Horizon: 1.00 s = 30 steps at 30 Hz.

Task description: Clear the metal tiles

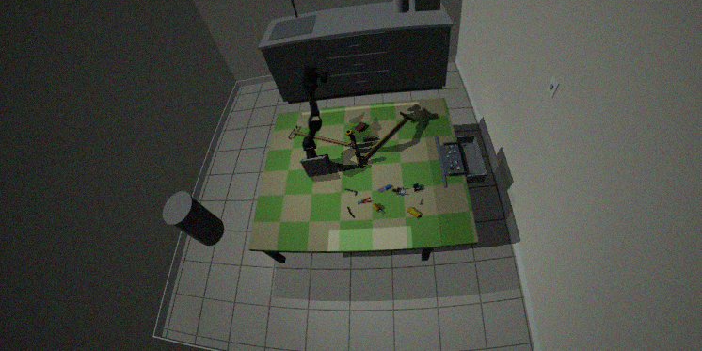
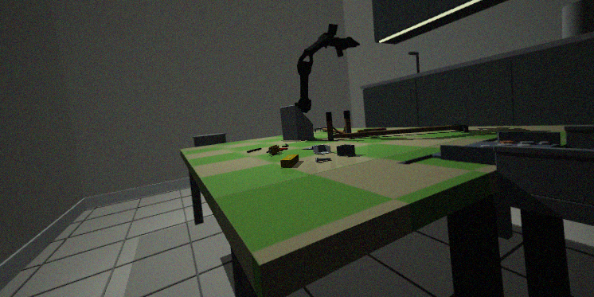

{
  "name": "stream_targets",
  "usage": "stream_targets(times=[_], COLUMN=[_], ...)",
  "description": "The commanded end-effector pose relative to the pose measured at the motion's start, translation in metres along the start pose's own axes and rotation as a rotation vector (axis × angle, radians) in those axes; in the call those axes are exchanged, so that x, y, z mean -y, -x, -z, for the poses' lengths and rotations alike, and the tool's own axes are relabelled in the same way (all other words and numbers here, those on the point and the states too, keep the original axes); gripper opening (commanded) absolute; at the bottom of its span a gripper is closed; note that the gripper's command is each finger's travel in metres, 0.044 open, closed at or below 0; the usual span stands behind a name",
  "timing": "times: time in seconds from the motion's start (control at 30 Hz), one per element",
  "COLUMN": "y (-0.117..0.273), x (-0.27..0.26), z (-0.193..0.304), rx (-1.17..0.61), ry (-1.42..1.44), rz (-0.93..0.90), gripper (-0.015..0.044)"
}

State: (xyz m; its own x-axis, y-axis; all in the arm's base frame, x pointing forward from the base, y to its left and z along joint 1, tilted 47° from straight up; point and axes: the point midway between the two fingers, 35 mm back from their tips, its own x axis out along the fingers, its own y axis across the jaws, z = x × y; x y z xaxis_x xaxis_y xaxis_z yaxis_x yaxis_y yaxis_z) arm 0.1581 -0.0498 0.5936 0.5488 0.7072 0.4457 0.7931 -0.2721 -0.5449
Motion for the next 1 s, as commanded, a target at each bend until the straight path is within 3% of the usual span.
stream_targets(times=[0.0,0.97], y=[-0.002,-0.003], x=[0.015,0.074], z=[-0.008,-0.044], rx=[0.001,-0.057], ry=[0.088,0.679], rz=[0.008,-0.007], gripper=[0.044,0.044])
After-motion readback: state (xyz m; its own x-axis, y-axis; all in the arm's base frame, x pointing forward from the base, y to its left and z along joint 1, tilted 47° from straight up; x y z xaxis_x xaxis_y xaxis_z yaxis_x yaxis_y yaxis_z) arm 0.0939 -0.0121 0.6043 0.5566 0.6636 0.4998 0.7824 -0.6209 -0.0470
